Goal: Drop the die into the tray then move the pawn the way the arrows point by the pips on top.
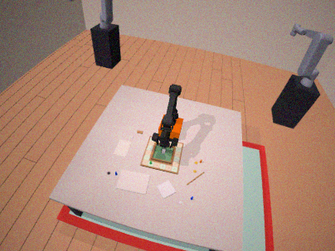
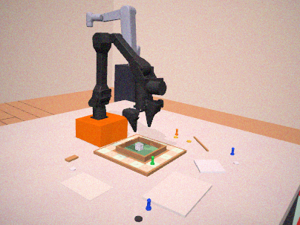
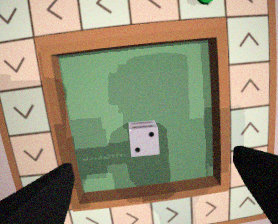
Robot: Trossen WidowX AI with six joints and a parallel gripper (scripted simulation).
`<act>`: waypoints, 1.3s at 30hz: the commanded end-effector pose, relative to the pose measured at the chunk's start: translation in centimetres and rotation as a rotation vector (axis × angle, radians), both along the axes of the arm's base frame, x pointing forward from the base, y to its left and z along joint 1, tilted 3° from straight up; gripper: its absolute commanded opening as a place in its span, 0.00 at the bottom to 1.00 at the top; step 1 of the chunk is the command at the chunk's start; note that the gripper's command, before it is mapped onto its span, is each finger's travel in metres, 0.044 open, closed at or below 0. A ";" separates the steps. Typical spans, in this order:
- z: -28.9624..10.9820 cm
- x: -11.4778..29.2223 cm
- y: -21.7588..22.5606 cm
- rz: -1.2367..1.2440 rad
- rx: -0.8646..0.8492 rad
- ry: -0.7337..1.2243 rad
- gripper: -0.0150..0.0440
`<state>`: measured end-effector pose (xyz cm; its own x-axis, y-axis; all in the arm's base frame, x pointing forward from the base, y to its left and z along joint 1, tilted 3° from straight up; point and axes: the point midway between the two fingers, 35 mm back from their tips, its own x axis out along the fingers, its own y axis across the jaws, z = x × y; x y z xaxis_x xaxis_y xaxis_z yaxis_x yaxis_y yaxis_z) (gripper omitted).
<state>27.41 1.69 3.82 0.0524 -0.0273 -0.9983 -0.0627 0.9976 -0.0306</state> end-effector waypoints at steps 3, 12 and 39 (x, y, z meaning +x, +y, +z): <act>0.1 0.7 -0.2 -0.034 0.001 -0.009 0.91; -1.7 9.6 -4.6 -0.499 0.006 0.030 0.59; -5.7 11.9 -6.3 -0.642 0.005 0.043 0.59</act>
